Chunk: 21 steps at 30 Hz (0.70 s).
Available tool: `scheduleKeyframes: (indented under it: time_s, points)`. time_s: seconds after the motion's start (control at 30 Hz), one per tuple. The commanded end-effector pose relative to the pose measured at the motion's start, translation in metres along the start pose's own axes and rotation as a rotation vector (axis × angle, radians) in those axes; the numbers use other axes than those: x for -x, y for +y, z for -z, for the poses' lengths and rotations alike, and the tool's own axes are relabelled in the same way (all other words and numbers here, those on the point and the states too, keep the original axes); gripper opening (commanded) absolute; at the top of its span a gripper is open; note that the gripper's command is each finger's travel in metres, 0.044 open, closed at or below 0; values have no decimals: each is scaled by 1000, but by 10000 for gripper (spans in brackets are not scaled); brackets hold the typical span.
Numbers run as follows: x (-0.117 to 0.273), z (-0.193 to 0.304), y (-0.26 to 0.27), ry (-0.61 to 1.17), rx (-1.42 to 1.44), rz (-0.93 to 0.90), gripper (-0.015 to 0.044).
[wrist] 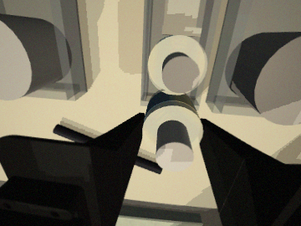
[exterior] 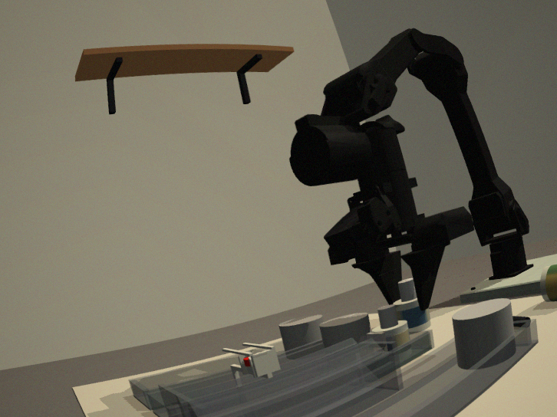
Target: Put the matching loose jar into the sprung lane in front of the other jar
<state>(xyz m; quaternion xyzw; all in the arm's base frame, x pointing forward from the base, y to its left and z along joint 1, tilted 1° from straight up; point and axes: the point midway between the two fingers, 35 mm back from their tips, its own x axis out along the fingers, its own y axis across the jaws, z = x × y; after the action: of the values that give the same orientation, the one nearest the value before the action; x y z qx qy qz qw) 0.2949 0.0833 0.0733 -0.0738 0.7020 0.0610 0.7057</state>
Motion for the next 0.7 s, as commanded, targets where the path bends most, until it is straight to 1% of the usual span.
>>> scheduleKeyframes:
  time_s: [0.0,0.67]
  points:
    - [0,-8,1,-17,4,-2,0]
    - [0,-15,1,-17,4,-2,0]
